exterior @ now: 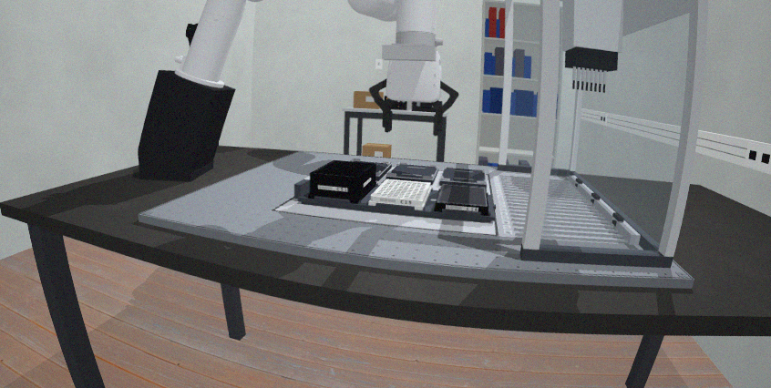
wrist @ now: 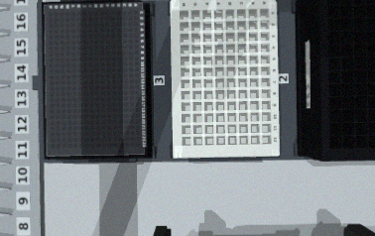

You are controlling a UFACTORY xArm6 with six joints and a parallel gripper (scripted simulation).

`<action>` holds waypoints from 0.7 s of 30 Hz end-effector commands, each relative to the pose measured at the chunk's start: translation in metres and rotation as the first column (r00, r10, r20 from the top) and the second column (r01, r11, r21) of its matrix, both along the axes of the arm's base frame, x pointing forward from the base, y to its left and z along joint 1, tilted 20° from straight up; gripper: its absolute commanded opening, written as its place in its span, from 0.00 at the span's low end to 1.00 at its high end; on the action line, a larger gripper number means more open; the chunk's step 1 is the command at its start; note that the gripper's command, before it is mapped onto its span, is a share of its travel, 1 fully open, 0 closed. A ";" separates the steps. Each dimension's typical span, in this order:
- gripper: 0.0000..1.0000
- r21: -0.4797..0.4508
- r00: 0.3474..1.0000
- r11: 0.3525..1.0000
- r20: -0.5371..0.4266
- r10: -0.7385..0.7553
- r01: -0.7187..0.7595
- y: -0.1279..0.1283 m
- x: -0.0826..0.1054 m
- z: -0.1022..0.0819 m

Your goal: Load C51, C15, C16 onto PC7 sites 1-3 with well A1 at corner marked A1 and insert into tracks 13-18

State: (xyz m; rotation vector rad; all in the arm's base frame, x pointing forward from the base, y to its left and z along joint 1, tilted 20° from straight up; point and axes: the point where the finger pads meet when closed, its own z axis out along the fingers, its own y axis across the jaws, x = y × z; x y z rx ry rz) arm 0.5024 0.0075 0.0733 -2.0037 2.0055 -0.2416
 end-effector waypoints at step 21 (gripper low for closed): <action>1.00 0.000 1.000 1.000 0.004 0.000 0.000 0.003 0.014 -0.033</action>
